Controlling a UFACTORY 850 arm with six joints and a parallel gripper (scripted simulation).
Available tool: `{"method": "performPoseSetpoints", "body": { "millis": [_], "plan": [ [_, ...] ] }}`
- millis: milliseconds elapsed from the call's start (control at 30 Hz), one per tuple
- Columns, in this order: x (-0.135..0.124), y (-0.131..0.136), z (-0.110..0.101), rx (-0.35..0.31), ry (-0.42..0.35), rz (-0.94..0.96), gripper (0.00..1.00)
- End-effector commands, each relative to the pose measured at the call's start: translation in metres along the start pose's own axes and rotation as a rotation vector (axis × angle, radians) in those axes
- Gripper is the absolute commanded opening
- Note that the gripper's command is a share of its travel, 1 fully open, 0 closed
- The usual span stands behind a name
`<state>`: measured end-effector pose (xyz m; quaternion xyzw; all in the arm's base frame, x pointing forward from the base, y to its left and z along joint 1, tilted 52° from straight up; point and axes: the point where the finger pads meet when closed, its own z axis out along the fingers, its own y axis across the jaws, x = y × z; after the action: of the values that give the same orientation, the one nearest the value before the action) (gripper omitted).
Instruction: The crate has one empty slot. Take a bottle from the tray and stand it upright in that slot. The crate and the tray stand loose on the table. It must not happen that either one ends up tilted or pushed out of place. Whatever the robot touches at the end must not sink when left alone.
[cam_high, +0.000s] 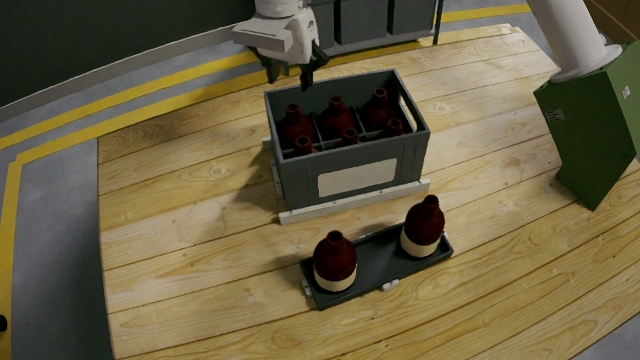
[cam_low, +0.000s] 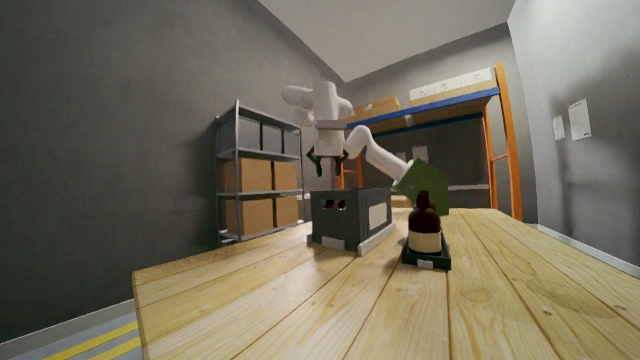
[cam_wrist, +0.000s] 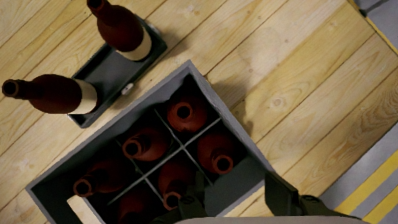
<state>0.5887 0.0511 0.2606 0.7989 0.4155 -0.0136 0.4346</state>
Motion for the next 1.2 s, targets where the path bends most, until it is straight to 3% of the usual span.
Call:
{"method": "performPoseSetpoints", "body": {
  "millis": [0, 33, 67, 1167],
  "plan": [
    [0.0004, 0.0004, -0.0017, -0.001, 0.001, 0.001, 0.65],
    [0.0004, 0.0004, -0.0017, -0.001, 0.001, 0.001, 0.65],
    [0.0004, 0.0004, -0.0017, -0.001, 0.001, 0.001, 0.00],
    [0.0004, 0.0004, -0.0017, -0.001, 0.001, 0.001, 0.00]
  ]
}}
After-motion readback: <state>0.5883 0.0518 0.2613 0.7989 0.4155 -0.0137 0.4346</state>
